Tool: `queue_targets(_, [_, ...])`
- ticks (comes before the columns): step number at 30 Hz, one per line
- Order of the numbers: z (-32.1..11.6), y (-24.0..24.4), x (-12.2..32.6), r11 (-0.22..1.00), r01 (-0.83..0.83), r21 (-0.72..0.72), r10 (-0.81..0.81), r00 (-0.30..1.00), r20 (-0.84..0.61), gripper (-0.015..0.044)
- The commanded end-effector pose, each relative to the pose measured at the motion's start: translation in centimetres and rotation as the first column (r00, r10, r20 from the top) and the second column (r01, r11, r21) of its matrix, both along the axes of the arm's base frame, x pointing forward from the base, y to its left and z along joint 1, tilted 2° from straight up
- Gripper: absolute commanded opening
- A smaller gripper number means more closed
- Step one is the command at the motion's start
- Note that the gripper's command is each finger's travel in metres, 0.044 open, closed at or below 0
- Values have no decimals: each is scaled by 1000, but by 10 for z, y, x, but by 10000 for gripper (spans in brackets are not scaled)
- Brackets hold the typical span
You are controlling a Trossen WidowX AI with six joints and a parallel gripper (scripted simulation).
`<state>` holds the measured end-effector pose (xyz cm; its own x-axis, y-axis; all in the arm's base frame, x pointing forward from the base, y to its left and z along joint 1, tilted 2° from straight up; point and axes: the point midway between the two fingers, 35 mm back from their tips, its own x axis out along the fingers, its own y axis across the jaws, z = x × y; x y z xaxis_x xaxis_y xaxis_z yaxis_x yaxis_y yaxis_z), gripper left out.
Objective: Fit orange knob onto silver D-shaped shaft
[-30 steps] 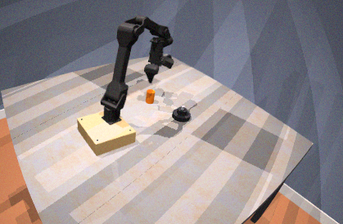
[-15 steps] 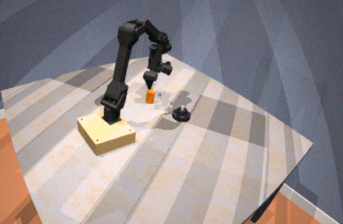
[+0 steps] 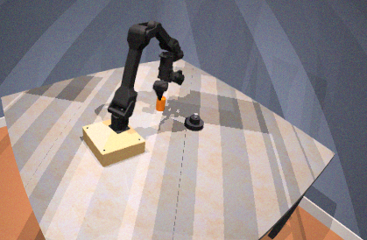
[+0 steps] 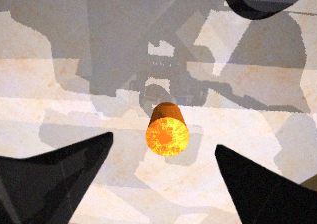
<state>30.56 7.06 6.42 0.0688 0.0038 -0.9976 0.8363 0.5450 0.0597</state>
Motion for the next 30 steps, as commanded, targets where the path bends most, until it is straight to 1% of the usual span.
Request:
queue_targets(1, [-11,-1,0,1000,-3,-8,3,1000,-11,440])
queue_targets(30, [-57,-1,1,1000,-3,-8,3,1000,-12,440])
